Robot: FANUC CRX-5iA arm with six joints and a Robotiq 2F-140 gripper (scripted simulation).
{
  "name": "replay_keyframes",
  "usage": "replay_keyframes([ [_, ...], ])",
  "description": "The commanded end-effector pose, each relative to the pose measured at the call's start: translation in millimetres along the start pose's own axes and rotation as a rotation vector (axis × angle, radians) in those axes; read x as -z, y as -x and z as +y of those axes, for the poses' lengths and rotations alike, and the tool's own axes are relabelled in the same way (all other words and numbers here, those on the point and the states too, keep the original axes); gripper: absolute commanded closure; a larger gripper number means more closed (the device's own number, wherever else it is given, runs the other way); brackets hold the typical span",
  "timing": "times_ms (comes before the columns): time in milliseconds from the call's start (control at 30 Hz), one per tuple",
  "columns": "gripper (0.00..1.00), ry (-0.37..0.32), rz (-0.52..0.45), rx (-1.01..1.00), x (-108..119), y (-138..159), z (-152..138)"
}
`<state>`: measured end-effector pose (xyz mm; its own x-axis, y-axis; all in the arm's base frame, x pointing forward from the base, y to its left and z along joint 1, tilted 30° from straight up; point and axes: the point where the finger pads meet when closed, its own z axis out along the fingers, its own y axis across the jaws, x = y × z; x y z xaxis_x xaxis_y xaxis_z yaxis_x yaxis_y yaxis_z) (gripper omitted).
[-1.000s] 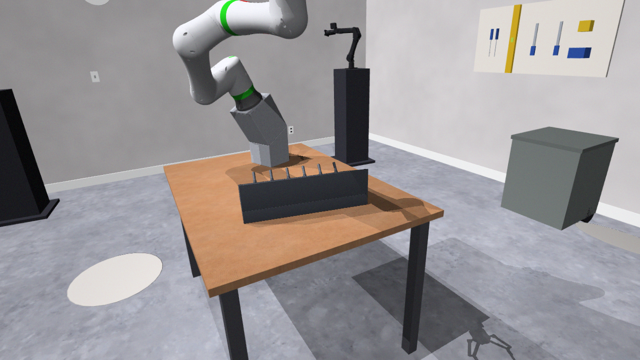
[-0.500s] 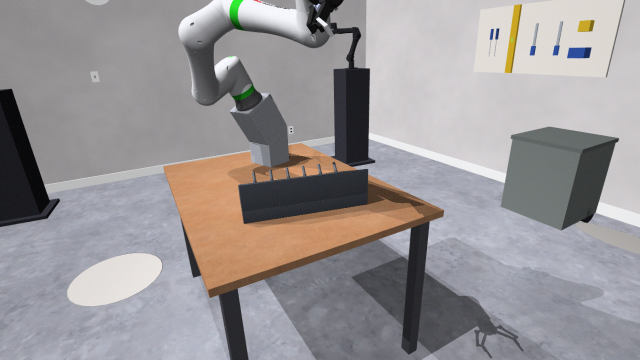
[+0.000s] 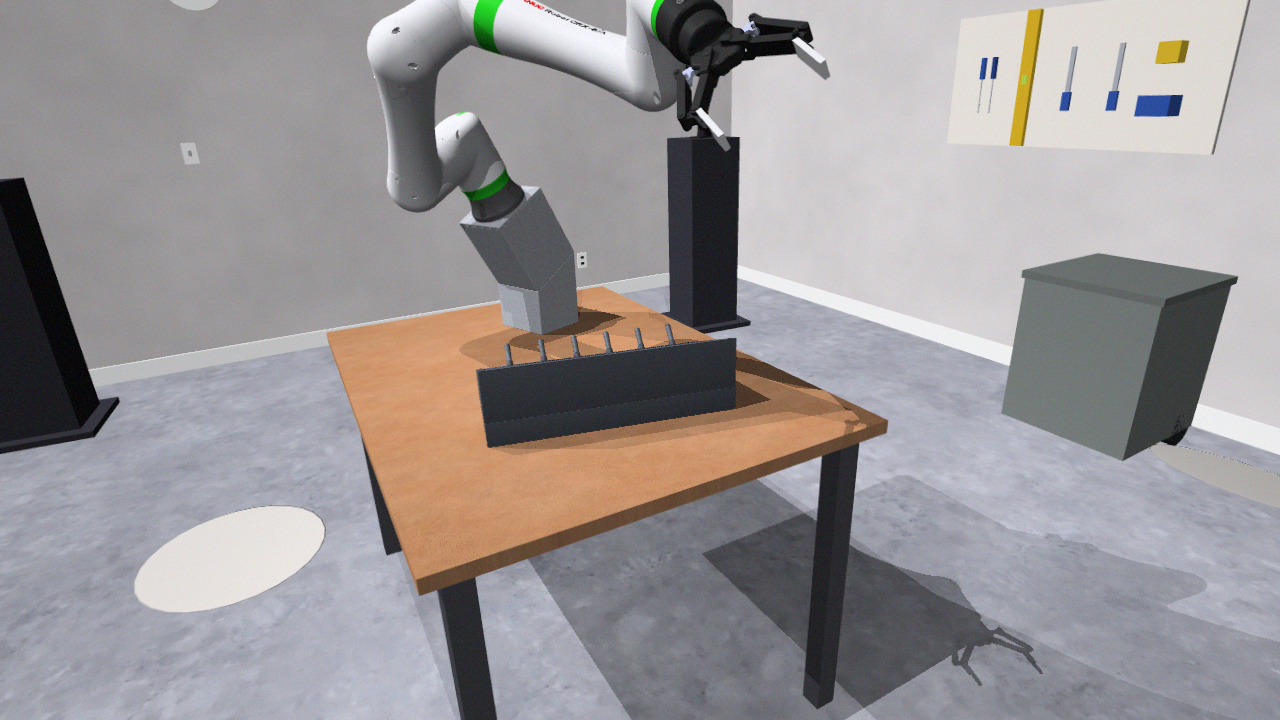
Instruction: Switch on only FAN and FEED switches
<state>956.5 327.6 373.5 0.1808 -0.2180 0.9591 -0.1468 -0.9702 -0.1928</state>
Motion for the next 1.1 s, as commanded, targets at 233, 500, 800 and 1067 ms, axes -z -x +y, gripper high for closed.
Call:
replay_keyframes([
  [233, 0.00, 0.022, -0.126, 0.030, 35, 109, -1],
  [500, 0.00, 0.059, -0.263, 0.088, 81, 220, 12],
  [800, 0.00, 0.103, -0.380, 0.161, 124, 299, 34],
  [1067, 0.00, 0.151, -0.475, 0.239, 182, 383, 75],
])
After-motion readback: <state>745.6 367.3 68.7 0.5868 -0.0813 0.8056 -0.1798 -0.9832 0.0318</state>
